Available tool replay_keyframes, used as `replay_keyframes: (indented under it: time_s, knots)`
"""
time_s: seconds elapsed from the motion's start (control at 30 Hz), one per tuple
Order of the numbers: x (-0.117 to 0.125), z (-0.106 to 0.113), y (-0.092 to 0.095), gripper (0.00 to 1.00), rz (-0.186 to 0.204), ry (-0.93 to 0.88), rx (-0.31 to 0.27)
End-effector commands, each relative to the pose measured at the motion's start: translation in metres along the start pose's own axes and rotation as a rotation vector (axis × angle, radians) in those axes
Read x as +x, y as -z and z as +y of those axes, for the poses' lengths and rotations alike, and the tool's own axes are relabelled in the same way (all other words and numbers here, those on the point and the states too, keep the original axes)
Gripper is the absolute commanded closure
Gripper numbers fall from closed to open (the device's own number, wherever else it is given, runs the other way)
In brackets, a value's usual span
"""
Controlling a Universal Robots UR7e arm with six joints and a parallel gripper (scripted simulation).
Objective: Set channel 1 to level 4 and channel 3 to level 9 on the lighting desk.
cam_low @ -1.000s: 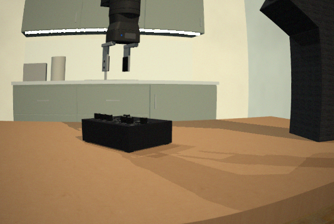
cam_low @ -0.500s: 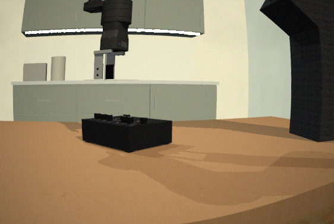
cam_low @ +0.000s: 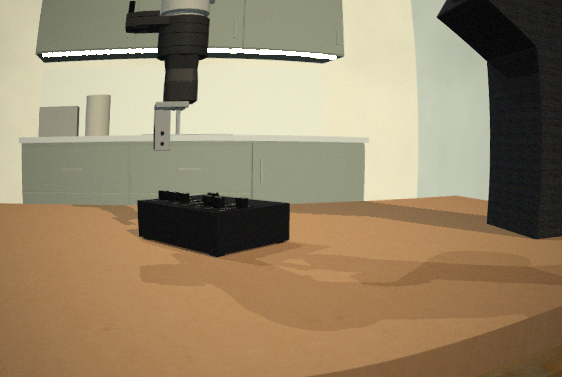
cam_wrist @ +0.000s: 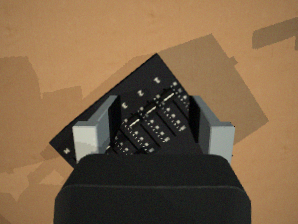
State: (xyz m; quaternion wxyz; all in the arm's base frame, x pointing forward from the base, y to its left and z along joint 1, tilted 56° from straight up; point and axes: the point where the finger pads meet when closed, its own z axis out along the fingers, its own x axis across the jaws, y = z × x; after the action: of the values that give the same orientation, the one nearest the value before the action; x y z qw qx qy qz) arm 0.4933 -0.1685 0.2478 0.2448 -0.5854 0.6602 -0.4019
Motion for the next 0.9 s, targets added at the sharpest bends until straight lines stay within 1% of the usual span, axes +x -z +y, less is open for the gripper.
replay_keyframes:
  time_s: [0.0, 0.23, 0.3, 0.6, 0.87]
  knots:
    - [0.0, -0.008, -0.009, 0.0, -0.01, 0.249, 0.007]
    - [0.0, -0.012, -0.019, 0.0, -0.009, 0.459, 0.008]
    - [0.0, -0.012, -0.019, 0.0, -0.009, 0.459, 0.008]
    - [0.0, -0.013, -0.026, 0.0, -0.008, 0.615, 0.009]
    - [0.0, -0.013, -0.028, 0.0, -0.008, 0.653, 0.009]
